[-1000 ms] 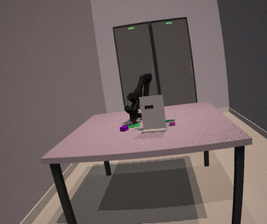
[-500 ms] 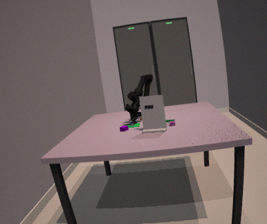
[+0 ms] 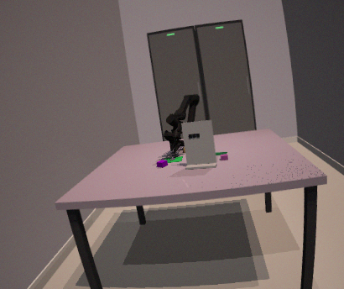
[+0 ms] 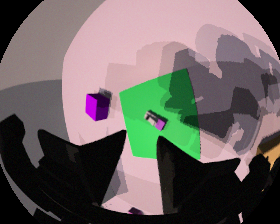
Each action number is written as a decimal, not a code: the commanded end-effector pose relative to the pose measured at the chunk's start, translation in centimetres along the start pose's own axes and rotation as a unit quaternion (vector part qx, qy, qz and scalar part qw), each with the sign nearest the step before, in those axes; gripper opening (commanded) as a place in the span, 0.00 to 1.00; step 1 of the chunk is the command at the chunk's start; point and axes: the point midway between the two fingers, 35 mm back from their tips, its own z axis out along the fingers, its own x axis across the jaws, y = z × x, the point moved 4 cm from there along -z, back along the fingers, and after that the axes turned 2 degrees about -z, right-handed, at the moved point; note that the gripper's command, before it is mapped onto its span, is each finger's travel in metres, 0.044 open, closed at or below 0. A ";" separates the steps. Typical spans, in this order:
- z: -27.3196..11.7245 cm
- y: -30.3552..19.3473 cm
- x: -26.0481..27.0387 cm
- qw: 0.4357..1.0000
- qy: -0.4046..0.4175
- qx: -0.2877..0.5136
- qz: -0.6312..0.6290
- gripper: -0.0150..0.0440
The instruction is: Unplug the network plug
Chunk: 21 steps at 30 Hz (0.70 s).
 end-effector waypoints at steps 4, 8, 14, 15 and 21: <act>-1.0 0.1 1.1 1.000 0.008 -0.003 0.002 0.52; -1.5 0.1 1.4 1.000 0.008 -0.003 0.002 0.52; -2.2 0.1 1.9 1.000 0.008 -0.003 0.002 0.52; -2.3 0.1 2.0 1.000 0.008 -0.003 0.002 0.52; -3.0 0.1 2.4 1.000 0.008 -0.003 0.002 0.52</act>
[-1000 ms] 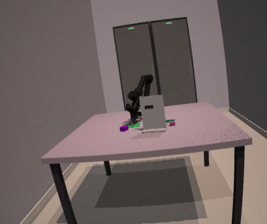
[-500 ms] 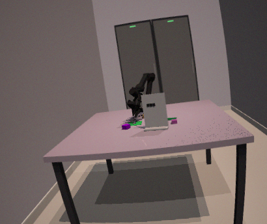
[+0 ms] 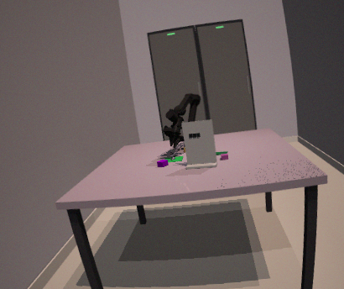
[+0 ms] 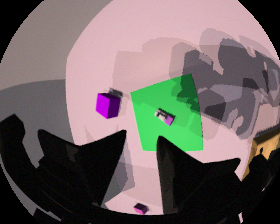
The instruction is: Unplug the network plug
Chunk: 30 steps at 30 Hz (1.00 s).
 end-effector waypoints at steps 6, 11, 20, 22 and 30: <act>-1.5 0.1 1.1 1.000 0.008 -0.003 0.002 0.52; -2.1 0.1 1.4 1.000 0.008 -0.003 0.002 0.52; -3.3 0.1 1.9 1.000 0.008 -0.003 0.002 0.52; -3.6 0.1 2.0 1.000 0.008 -0.003 0.002 0.52; -3.7 0.0 2.0 1.000 0.000 0.000 0.000 0.52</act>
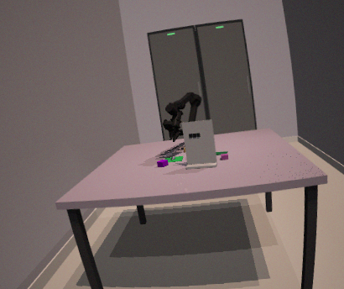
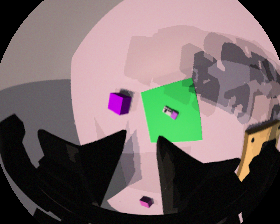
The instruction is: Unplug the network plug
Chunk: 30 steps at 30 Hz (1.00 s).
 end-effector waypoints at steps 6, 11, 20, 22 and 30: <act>-1.4 0.0 1.3 1.000 0.000 0.000 0.000 0.52; -2.5 0.1 2.2 1.000 0.002 -0.001 0.001 0.52; -4.7 0.1 3.8 1.000 0.003 -0.001 0.001 0.52; -5.2 0.2 4.1 1.000 0.004 -0.002 0.001 0.52; -7.3 0.2 5.2 1.000 0.005 -0.002 0.001 0.52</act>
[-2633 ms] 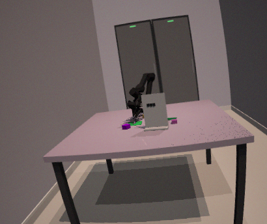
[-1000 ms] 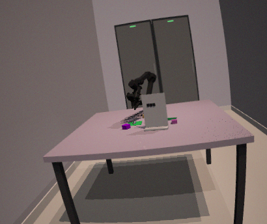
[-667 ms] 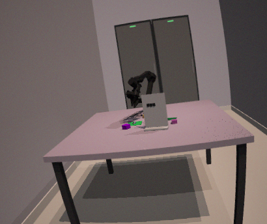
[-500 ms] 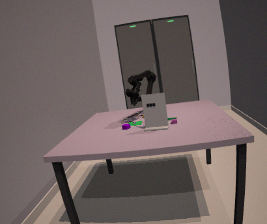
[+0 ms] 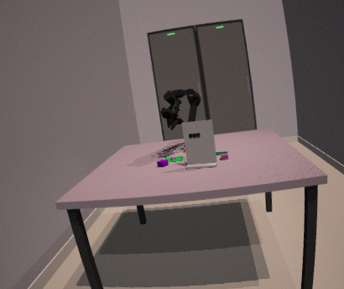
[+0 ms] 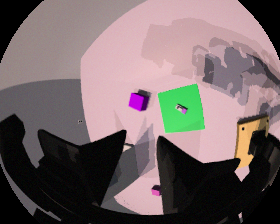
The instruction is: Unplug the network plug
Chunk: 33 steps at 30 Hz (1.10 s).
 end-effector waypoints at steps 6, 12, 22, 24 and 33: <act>-2.4 0.1 1.4 1.000 0.003 -0.003 0.002 0.52; -2.6 0.1 1.5 1.000 0.003 -0.003 0.002 0.70; -2.6 0.1 1.5 1.000 0.003 -0.003 0.002 1.00; -2.6 0.1 1.5 1.000 0.003 -0.003 0.002 1.00; -2.6 0.1 1.5 1.000 0.003 -0.003 0.002 1.00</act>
